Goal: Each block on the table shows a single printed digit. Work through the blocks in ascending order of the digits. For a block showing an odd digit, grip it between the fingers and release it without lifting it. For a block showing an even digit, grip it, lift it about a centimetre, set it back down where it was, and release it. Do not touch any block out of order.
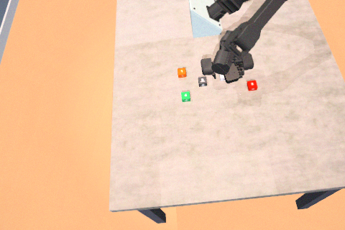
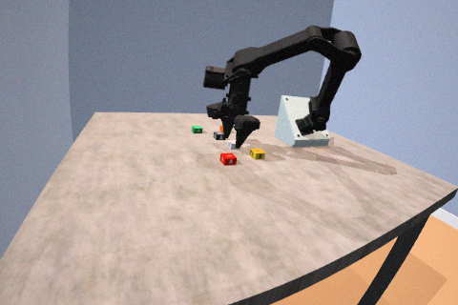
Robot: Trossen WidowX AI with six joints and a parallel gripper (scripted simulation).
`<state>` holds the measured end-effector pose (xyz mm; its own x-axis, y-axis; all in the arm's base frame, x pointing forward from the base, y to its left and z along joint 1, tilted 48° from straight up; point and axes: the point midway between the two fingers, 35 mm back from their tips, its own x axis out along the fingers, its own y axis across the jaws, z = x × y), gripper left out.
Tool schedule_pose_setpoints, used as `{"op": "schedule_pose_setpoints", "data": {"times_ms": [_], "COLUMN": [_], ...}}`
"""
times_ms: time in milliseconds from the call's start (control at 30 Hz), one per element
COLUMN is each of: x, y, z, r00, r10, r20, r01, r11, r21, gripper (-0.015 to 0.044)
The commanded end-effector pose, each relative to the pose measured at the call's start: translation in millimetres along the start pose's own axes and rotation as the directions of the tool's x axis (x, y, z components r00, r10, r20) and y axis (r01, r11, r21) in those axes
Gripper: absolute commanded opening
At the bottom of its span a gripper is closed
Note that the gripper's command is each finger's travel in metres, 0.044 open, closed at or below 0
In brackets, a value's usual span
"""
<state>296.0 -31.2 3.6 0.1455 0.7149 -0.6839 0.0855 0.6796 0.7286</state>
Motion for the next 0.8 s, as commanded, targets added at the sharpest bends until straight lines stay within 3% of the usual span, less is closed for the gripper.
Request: {"op": "schedule_pose_setpoints", "data": {"times_ms": [0,67,433,767], "x": [8.8,9.8,9.8,9.8], "y": [0.6,0.7,0.7,0.7], "z": [-2.4,-2.5,-2.5,-2.5], "r00": [1.000,1.000,1.000,1.000], "r10": [0.009,0.009,0.009,0.009], "r20": [-0.008,-0.008,-0.008,-0.008], "r01": [-0.009,-0.009,-0.009,-0.009], "r11": [1.000,1.000,1.000,1.000], "r21": [0.009,0.009,0.009,0.009], "gripper": [0.0400,0.0400,0.0120,0.0120]}}
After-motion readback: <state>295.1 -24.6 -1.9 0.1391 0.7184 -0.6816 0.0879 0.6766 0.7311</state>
